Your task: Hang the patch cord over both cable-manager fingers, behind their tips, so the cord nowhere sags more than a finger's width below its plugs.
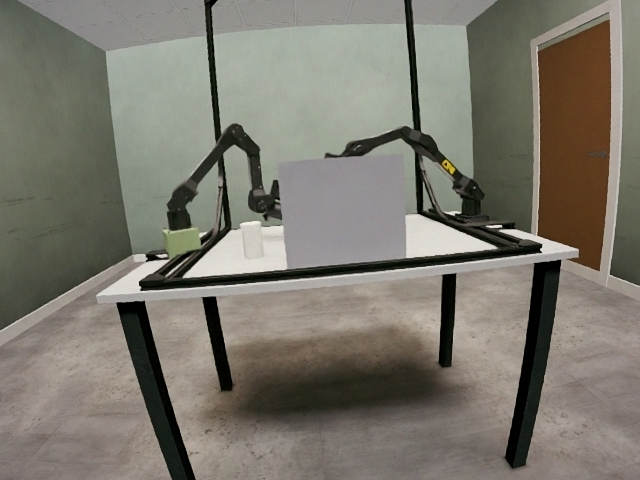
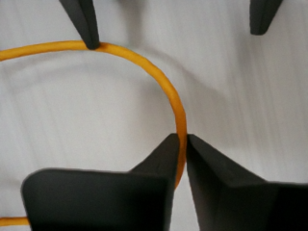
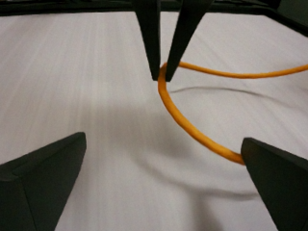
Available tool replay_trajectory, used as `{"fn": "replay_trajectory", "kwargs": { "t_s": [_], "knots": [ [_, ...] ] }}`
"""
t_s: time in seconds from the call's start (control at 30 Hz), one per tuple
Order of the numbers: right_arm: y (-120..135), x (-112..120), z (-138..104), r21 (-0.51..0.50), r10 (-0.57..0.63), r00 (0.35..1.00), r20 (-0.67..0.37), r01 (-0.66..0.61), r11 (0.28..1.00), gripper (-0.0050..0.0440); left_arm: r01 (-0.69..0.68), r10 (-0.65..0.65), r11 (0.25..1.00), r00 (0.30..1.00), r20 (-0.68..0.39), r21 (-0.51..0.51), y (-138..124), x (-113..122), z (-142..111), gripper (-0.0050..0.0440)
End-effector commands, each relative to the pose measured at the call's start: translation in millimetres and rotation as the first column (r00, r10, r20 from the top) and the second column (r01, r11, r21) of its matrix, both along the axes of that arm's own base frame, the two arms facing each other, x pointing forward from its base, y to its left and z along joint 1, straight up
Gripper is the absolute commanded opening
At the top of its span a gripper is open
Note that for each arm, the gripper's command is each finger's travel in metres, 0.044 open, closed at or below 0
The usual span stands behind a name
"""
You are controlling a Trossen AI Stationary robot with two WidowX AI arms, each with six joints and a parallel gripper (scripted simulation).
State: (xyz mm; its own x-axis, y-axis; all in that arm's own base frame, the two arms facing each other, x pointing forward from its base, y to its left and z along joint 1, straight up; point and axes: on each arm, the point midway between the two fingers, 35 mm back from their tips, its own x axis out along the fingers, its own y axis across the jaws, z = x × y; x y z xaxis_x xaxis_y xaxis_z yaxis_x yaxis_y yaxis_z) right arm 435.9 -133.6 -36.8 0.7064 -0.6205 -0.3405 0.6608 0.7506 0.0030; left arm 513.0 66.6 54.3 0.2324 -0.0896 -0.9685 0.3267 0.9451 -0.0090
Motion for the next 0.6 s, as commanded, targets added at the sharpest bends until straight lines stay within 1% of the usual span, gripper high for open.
{"fn": "replay_trajectory", "kwargs": {
  "t_s": [0.0, 0.57],
  "knots": [
    [-0.1, 3.1, 7.5, -0.004, 0.0, 1.0, 0.018, 0.0, 1.0, 0.044, 0.0, 0.0, 1.0, 0.999, 0.048, 0.011, 1.4, 4.7, 26.9, 0.002],
    [-0.1, 3.1, 7.5, -0.004, 0.0, 1.0, 0.018, 0.0, 1.0, 0.044, 0.0, 0.0, 1.0, 0.999, 0.048, 0.011, 1.1, 3.0, 43.4, 0.002]
  ]
}}
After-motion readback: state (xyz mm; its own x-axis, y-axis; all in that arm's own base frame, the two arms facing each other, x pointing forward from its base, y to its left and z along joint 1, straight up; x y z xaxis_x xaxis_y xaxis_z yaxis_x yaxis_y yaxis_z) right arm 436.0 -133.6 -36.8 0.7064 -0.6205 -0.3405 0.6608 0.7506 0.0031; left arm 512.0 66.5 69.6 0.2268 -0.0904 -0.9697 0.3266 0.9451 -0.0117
